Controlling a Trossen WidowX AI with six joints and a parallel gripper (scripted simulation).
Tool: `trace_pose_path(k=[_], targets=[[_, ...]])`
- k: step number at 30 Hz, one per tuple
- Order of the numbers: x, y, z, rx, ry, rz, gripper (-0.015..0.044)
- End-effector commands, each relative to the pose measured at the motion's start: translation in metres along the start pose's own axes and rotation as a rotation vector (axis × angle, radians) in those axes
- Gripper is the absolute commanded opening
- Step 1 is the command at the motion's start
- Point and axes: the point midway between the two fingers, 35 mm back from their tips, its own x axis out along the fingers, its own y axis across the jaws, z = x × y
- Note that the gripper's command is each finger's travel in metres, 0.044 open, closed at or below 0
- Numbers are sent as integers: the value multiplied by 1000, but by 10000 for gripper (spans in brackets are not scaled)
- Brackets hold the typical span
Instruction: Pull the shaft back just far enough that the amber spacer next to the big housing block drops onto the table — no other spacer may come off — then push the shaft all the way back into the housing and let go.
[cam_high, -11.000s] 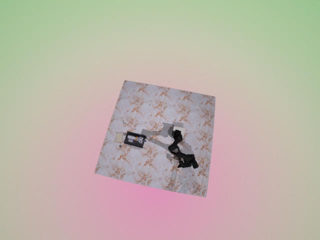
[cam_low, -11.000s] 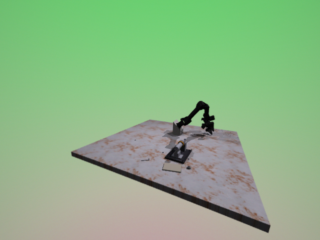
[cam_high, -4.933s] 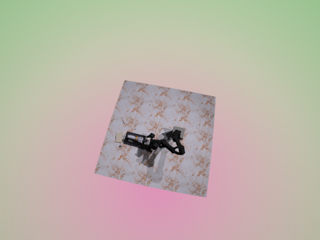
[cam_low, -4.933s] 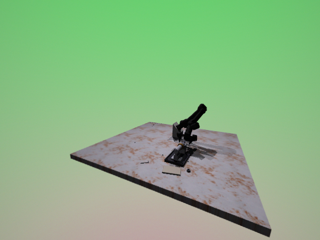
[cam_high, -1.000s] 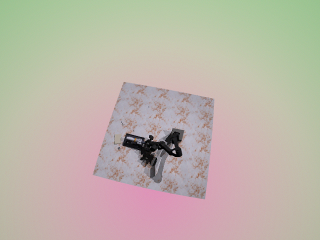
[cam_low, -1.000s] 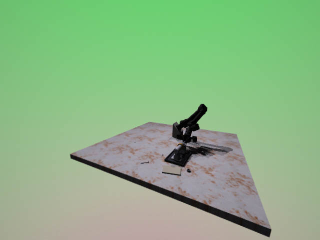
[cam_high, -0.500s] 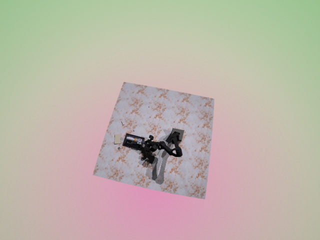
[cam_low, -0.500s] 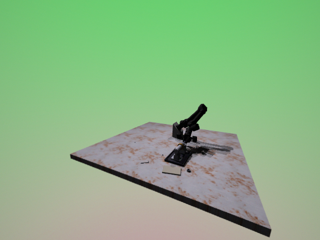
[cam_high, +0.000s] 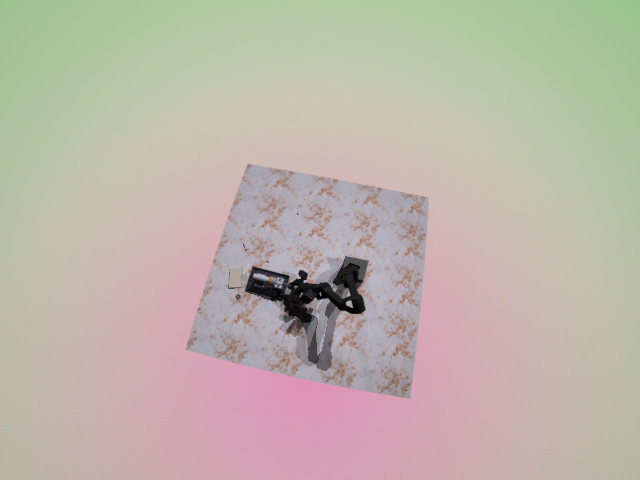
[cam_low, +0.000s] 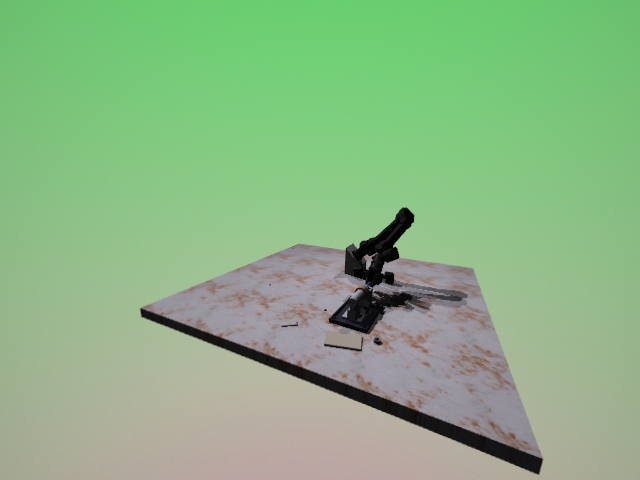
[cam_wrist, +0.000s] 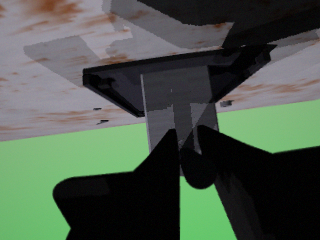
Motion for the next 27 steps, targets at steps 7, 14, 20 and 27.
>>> trace_pose_path(k=[7,14,20,27], targets=[[-1,0,1,4,0,1,0],[-2,0,1,4,0,1,0],[-2,0,1,4,0,1,0],[-3,0,2,4,0,1,0]])
